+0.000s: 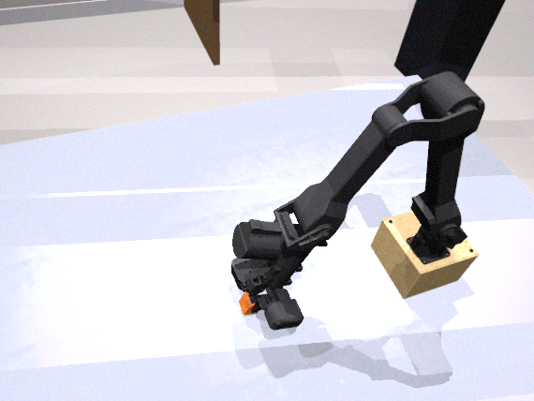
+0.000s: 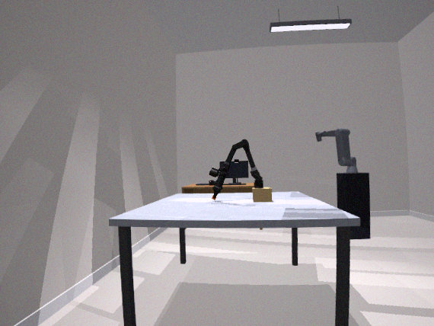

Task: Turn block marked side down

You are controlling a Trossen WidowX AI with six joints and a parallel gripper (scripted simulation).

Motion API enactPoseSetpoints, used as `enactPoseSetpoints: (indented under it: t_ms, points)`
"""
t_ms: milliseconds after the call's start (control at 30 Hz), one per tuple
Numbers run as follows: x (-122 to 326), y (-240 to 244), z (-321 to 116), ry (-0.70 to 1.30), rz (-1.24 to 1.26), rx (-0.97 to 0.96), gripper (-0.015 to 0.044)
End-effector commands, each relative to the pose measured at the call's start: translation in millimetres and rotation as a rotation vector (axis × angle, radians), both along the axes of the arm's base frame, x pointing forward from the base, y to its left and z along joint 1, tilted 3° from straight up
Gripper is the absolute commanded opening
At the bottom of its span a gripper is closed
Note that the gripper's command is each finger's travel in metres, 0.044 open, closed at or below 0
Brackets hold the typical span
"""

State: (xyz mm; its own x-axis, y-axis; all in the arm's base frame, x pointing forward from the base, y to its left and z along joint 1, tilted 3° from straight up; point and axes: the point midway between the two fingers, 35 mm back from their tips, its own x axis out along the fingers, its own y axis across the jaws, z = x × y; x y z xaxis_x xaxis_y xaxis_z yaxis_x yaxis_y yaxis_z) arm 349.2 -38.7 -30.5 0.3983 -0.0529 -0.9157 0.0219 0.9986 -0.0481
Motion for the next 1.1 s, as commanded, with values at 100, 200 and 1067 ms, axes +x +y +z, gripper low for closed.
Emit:
enactPoseSetpoints:
  t_ms: [100, 200, 1067]
  points:
    - [-3, 0, 5, -0.114, 0.01, -0.004, 0.0]
    - [-4, 0, 6, -0.138, 0.012, -0.005, 0.0]
    - [8, -2, -29, -0.437, 0.021, -0.005, 0.0]
